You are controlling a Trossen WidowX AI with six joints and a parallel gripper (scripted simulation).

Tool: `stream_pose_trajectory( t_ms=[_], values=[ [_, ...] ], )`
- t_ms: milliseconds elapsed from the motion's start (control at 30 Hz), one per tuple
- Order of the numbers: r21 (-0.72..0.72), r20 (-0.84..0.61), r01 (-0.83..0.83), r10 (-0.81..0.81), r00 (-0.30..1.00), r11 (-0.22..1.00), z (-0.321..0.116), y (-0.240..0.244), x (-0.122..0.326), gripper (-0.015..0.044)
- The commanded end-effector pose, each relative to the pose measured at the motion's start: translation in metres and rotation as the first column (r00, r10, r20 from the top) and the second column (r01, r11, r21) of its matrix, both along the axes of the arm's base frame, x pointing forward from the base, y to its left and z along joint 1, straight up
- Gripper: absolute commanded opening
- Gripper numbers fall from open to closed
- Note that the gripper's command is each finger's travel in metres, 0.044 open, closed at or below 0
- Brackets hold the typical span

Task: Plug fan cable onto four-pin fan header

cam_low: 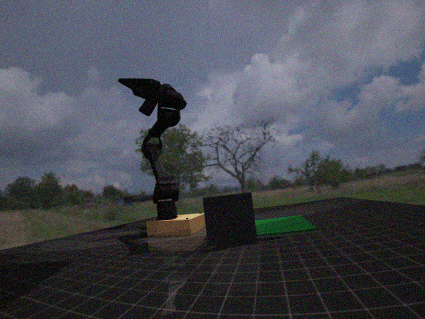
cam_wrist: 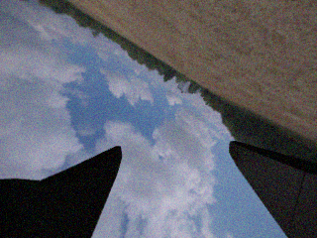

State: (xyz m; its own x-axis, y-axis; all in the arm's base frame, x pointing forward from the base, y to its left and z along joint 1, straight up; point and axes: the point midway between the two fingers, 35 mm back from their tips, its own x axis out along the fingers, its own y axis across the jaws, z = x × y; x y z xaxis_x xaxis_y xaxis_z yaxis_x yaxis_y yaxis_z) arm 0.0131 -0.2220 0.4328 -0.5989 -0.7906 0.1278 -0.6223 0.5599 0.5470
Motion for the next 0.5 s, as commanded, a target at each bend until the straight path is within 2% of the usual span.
stream_pose_trajectory(
  t_ms=[0, 67, 233, 467],
  values=[
    [0.363, -0.605, -0.042, 0.270, 0.749, 0.931, -0.016, -0.017, 0.069, 0.0440],
    [0.431, -0.722, -0.007, 0.350, 0.596, 0.902, -0.022, -0.018, 0.089, 0.0440],
    [0.494, -0.837, 0.070, 0.453, 0.307, 0.867, -0.035, -0.016, 0.120, 0.0440],
    [0.482, -0.836, 0.194, 0.515, -0.189, 0.854, -0.058, -0.006, 0.166, 0.0440]
  ],
)
